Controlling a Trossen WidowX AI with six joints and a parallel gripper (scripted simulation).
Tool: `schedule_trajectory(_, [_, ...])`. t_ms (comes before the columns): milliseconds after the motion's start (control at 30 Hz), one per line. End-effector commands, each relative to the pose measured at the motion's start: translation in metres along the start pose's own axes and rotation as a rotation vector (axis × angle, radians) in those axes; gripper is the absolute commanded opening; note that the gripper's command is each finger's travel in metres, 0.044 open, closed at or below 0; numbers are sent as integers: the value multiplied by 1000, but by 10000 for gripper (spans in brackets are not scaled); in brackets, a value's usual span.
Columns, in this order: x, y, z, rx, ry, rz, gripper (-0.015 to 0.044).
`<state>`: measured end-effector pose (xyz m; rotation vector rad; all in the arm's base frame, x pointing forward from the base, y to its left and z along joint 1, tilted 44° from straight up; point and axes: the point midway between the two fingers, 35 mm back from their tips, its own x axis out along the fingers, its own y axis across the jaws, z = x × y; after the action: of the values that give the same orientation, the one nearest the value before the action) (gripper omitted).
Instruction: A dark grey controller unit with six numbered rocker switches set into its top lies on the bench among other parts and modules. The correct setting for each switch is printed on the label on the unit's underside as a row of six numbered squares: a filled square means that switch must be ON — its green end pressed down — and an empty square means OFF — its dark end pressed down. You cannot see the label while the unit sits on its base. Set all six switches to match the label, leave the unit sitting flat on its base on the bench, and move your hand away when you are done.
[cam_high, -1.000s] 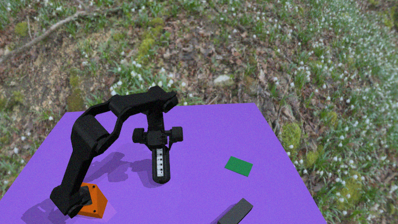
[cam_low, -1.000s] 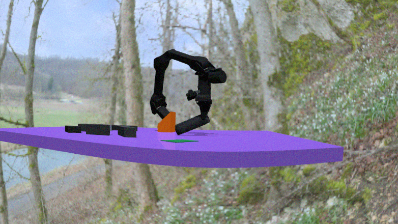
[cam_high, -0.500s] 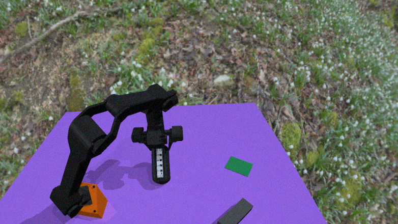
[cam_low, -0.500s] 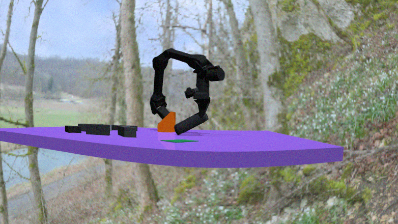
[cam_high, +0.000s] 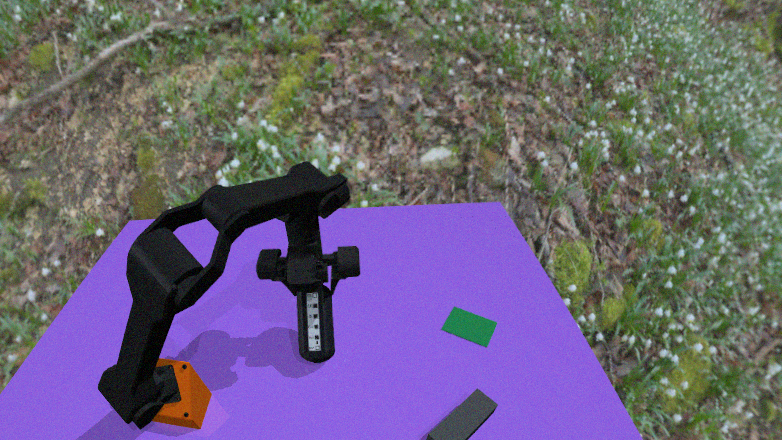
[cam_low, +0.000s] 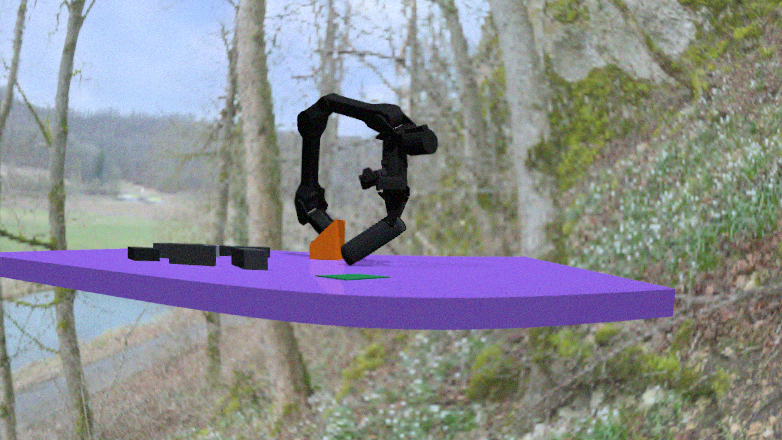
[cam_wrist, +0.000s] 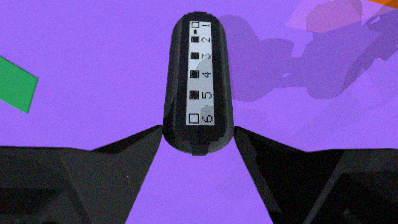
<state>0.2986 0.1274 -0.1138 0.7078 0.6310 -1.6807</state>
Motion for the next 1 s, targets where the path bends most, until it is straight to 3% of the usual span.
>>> schedule_trajectory(0, [-5, 0, 5, 1, -2, 1, 336])
schedule_trajectory(967, [-18, 0, 25, 1, -3, 0, 336])
